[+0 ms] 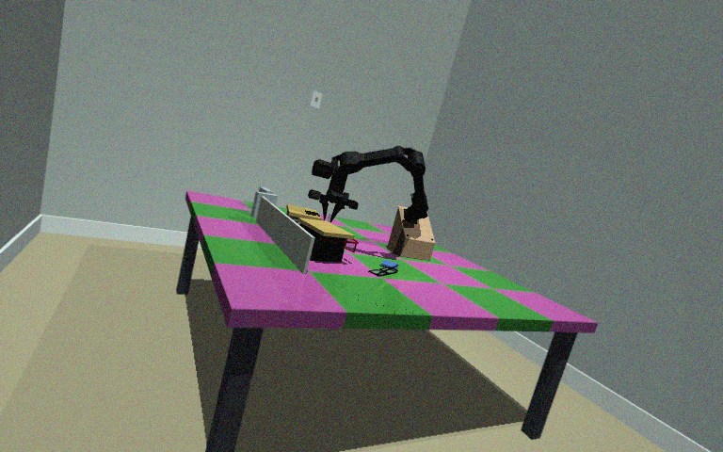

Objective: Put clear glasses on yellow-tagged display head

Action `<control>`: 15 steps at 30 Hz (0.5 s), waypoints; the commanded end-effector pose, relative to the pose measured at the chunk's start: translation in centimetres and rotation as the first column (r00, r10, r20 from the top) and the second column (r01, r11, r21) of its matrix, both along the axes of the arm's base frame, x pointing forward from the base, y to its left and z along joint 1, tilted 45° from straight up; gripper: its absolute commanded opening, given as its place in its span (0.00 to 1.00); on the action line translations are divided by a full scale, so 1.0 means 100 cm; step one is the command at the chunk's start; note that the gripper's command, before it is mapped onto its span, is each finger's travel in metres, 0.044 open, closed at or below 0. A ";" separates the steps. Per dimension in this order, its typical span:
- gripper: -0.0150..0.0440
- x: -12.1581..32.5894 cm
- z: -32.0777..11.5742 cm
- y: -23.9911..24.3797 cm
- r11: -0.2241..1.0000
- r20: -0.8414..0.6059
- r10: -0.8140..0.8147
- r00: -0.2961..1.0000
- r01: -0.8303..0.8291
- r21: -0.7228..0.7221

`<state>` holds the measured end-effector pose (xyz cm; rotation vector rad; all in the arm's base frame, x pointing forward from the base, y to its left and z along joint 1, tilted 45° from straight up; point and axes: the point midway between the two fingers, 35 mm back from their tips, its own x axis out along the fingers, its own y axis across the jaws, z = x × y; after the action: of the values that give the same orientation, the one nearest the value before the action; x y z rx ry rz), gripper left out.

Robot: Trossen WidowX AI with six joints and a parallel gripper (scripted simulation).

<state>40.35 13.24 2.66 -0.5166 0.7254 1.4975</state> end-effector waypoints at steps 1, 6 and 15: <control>0.44 -0.009 0.002 0.000 1.000 -0.013 0.013 1.000 -0.013 0.004; 0.44 -0.036 0.010 -0.004 1.000 -0.014 0.013 1.000 -0.013 0.004; 0.44 -0.057 0.020 -0.011 1.000 -0.015 0.013 1.000 -0.013 0.004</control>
<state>35.69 12.50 4.12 -0.5093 0.7350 1.5143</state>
